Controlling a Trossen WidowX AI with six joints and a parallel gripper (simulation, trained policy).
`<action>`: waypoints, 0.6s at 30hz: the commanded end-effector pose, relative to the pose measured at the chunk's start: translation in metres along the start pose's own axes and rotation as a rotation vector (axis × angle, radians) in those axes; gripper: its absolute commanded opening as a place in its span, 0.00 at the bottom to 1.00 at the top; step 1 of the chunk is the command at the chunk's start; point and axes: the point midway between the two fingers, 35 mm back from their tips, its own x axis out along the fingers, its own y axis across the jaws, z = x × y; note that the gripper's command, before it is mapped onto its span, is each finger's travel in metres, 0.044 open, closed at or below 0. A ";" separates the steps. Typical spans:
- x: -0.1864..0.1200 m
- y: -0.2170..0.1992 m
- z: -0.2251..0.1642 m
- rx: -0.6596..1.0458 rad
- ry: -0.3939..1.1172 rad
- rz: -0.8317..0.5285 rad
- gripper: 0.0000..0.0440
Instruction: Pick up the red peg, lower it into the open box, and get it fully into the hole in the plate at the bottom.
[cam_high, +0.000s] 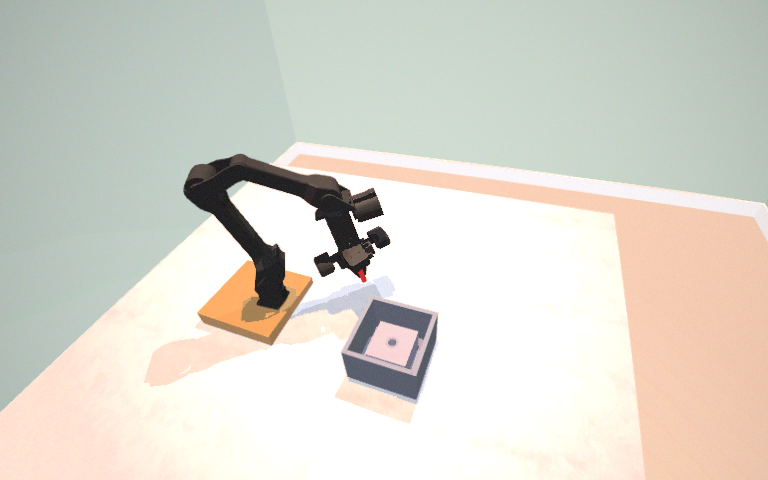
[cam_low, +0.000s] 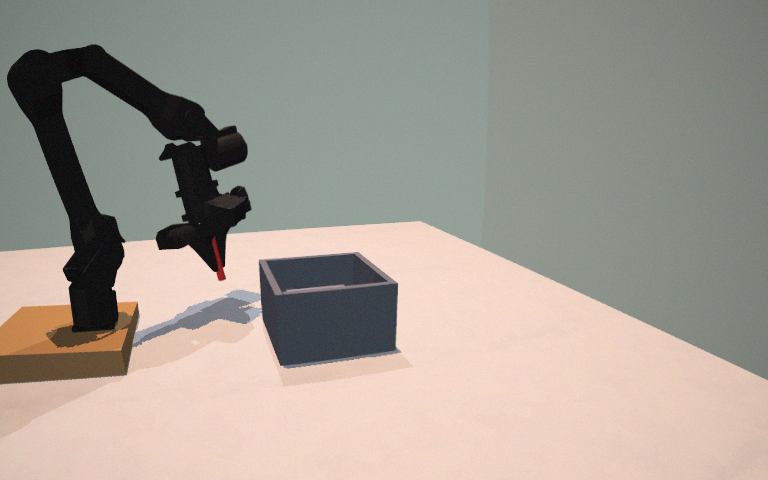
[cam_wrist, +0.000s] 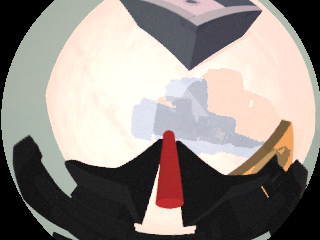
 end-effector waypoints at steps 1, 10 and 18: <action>-0.018 0.008 0.016 -0.023 -0.050 0.024 0.00; -0.047 0.018 0.055 -0.030 -0.140 0.034 0.00; -0.052 0.015 0.092 0.007 -0.191 0.014 0.00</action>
